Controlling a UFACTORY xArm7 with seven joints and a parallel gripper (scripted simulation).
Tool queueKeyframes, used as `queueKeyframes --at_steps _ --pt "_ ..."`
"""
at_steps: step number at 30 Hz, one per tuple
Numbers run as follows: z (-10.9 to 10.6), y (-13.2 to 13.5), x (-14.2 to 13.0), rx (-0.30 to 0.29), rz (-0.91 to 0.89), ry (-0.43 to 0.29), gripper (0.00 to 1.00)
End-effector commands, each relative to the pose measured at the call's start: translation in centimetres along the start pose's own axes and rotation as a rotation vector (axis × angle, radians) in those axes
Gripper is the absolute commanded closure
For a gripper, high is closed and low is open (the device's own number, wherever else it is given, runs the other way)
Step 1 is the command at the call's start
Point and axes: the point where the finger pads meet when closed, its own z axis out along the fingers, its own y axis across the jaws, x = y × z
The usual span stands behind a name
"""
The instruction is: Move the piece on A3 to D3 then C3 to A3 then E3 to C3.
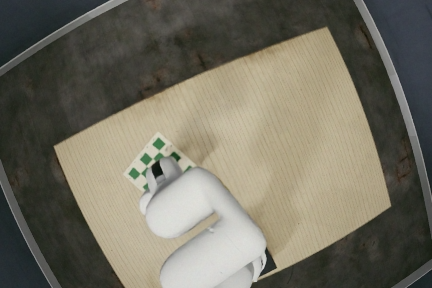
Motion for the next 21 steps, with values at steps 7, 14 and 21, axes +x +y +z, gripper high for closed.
queueKeyframes --at_steps 7,14,21 --pt "-0.05 0.0 -0.08 0.0 -0.001 0.001 0.0" --pt "-0.05 0.0 -0.08 0.0 0.0 0.001 0.0" --pt "-0.07 -0.09 -0.34 0.004 0.071 -0.001 0.0"
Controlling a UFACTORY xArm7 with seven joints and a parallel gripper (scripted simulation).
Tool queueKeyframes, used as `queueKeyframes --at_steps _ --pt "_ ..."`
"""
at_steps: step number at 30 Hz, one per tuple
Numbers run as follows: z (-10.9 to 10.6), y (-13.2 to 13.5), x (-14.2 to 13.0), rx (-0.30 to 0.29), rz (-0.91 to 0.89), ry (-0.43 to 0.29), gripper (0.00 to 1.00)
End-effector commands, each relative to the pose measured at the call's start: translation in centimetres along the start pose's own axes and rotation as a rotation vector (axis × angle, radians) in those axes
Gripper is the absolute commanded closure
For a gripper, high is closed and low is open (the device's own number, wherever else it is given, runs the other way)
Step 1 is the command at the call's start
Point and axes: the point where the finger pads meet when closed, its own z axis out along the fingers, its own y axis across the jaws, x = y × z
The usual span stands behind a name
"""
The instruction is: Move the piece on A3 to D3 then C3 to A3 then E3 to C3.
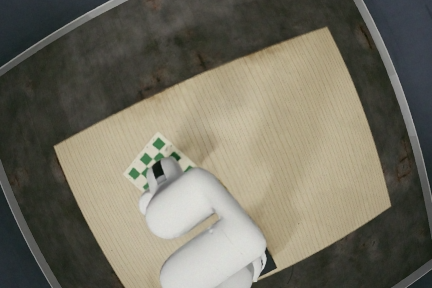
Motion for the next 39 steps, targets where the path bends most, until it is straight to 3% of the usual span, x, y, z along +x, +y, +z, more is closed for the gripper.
queueKeyframes --at_steps 1,12,14,15,19,29,31,32,39 --pt "-0.1 -0.1 -0.4 0.005 0.09 -0.005 0.0" --pt "-0.7 -1.0 -3.0 0.016 0.706 -0.023 0.0" --pt "-0.7 -1.0 -3.0 0.016 0.706 -0.023 0.0" --pt "-0.8 -1.1 -3.2 0.015 0.86 -0.029 0.0" --pt "-1.2 -1.2 -3.7 0.007 1.044 -0.03 0.0" --pt "-1.9 -0.4 -3.7 -0.016 1.562 -0.029 0.0" --pt "-1.9 -0.4 -3.7 -0.016 1.562 -0.029 0.0" --pt "-2.0 -0.3 -3.7 -0.021 1.711 -0.026 0.0" --pt "-2.0 -0.1 -3.6 -0.029 2.047 -0.011 0.0"
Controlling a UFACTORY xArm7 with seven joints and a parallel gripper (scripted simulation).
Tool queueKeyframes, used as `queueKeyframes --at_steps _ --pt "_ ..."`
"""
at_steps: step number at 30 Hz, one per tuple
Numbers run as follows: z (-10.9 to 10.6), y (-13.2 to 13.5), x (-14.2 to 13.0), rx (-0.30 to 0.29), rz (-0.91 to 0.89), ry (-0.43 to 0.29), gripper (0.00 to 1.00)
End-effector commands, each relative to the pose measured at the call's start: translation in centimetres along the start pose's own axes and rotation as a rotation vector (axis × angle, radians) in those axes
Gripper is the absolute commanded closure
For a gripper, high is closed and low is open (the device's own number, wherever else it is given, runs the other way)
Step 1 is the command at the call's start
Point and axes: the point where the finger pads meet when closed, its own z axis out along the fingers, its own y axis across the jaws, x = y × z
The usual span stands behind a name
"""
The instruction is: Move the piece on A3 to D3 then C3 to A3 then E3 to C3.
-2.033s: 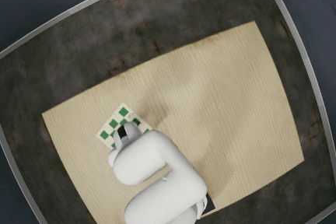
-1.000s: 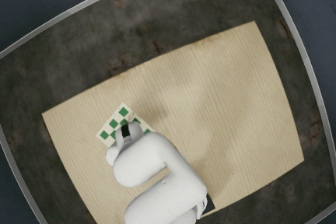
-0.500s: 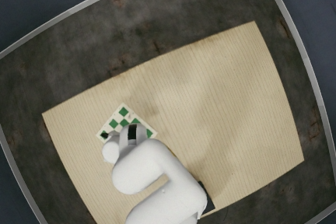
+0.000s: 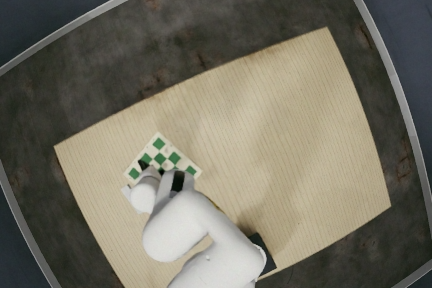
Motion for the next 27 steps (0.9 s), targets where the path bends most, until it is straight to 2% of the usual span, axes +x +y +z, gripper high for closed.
queueKeyframes --at_steps 1,7,9,10,16,27 --pt "-0.09 0.08 0.13 0.002 0.279 -0.007 0.57" --pt "-0.09 0.08 0.13 0.009 0.589 -0.006 0.57" --pt "-0.09 0.08 0.13 0.009 0.589 -0.006 0.57" --pt "-0.09 0.08 0.13 0.013 0.739 -0.008 0.57" --pt "-0.09 0.08 0.13 0.014 1.022 -0.024 0.57" --pt "-0.09 0.08 0.13 0.013 1.049 -0.027 0.57"
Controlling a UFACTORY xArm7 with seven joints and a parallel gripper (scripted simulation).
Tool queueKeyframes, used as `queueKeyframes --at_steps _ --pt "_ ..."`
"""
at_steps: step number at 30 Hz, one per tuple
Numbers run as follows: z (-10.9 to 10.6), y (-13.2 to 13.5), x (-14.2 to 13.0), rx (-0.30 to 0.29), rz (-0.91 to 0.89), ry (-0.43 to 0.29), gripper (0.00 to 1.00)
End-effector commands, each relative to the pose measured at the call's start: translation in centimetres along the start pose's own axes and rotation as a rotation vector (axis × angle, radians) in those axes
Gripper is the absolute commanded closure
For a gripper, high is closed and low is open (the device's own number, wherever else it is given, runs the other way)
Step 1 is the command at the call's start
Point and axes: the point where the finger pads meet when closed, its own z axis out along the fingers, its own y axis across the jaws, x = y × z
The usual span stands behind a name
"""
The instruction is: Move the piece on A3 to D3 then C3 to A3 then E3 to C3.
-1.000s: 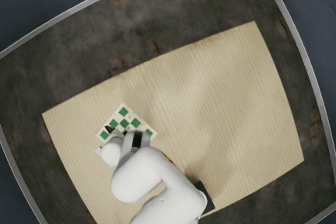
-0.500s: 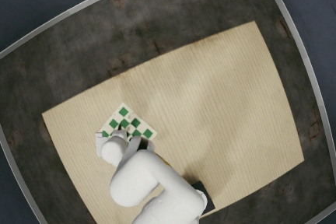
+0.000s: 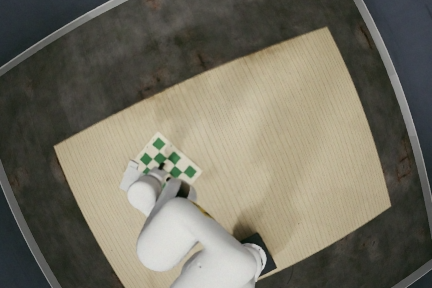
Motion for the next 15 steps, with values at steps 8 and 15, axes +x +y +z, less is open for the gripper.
queueKeyframes --at_steps 8,15 --pt "-0.04 0.01 0.13 -0.012 0.005 0.001 0.57" --pt "0.08 0.02 0.12 -0.012 0.005 0.001 0.57"
